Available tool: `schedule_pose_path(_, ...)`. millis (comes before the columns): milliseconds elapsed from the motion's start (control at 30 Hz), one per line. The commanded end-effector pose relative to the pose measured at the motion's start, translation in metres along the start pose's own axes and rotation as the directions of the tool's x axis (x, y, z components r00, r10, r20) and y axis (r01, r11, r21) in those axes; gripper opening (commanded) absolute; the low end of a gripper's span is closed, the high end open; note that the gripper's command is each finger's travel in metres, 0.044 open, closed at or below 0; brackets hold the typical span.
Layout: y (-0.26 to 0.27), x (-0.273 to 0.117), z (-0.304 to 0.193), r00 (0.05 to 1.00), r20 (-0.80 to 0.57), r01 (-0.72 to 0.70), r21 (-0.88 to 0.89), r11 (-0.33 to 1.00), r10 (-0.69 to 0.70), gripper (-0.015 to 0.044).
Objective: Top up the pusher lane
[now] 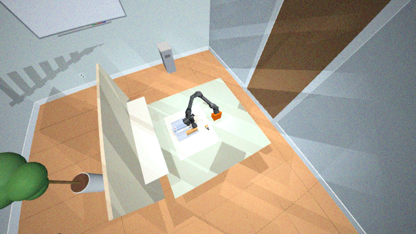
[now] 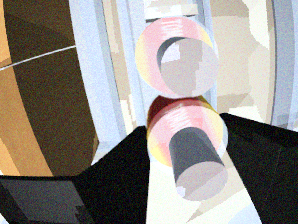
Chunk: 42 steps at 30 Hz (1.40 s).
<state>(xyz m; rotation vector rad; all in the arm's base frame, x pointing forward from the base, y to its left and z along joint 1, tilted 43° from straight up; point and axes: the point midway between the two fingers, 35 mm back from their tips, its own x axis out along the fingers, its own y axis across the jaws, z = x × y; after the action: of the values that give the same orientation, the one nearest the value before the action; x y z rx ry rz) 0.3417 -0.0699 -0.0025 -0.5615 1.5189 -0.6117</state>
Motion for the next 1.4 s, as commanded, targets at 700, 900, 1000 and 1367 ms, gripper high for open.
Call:
schedule_pose_path(700, 0.0, 0.008, 0.004, 1.0, 0.02, 0.005, 0.012, 1.0, -0.006, 0.0)
schedule_pose_path(900, 0.0, 0.01, 0.003, 1.0, 0.02, 0.005, 0.012, 1.0, -0.006, 0.0)
schedule_pose_path(1000, 0.0, 0.011, 0.003, 1.0, 0.02, 0.006, 0.012, 1.0, -0.006, 0.0)
schedule_pose_path(1367, 0.0, 0.013, 0.002, 1.0, 0.02, 0.006, 0.012, 1.0, -0.006, 0.0)
